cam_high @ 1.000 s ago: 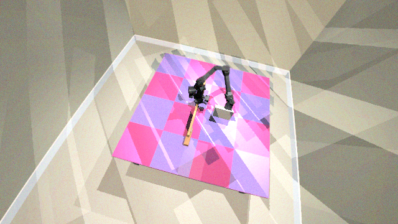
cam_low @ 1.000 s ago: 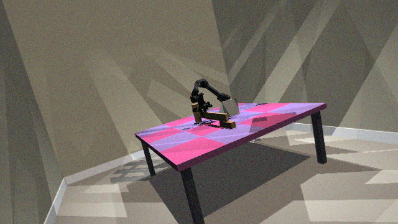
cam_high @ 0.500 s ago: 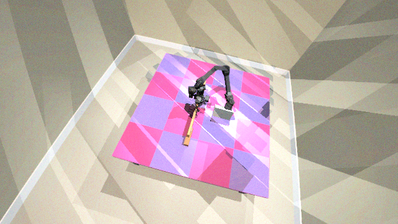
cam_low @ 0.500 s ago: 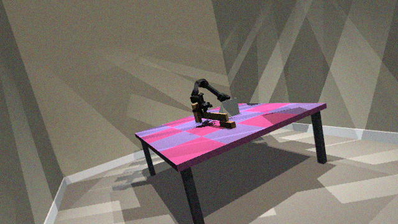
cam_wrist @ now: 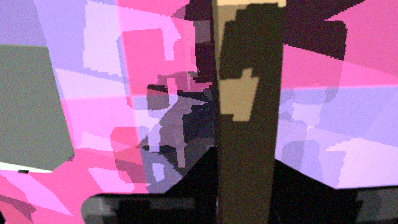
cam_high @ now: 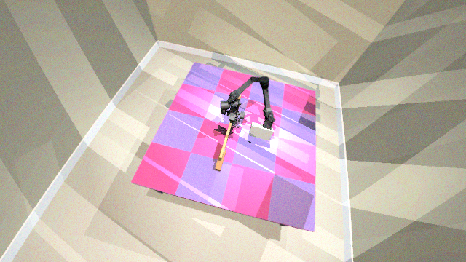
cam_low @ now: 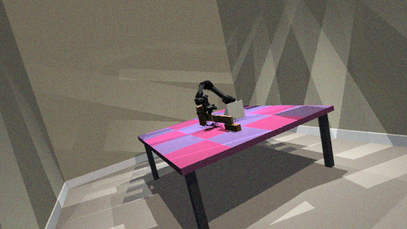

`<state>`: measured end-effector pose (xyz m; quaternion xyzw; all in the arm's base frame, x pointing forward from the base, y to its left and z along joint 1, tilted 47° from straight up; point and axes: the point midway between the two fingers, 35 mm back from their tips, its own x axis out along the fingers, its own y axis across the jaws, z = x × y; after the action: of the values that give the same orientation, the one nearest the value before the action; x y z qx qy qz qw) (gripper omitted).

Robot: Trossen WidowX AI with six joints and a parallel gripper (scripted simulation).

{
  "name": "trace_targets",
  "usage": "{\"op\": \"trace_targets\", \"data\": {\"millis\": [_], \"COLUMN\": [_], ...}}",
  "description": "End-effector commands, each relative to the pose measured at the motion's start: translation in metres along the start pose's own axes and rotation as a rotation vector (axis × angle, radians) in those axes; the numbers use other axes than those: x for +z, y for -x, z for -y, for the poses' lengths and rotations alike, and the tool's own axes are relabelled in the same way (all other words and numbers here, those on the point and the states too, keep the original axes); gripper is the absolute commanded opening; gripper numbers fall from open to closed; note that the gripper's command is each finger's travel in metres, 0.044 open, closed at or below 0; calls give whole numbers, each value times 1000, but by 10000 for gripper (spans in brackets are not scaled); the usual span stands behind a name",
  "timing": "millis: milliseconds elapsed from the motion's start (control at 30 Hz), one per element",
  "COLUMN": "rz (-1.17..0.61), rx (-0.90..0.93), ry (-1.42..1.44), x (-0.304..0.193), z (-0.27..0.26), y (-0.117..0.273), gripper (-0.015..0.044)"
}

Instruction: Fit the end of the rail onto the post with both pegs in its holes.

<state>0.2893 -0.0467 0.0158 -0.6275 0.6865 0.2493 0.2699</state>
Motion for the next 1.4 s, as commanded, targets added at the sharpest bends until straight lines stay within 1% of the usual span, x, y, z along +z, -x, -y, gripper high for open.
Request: {"op": "trace_targets", "data": {"millis": [0,1367], "rz": [3,3], "rx": [-5,-5], "ry": [3,3], "x": [3,-1], "z": [1,1], "y": [3,0], "gripper": [0,0]}}
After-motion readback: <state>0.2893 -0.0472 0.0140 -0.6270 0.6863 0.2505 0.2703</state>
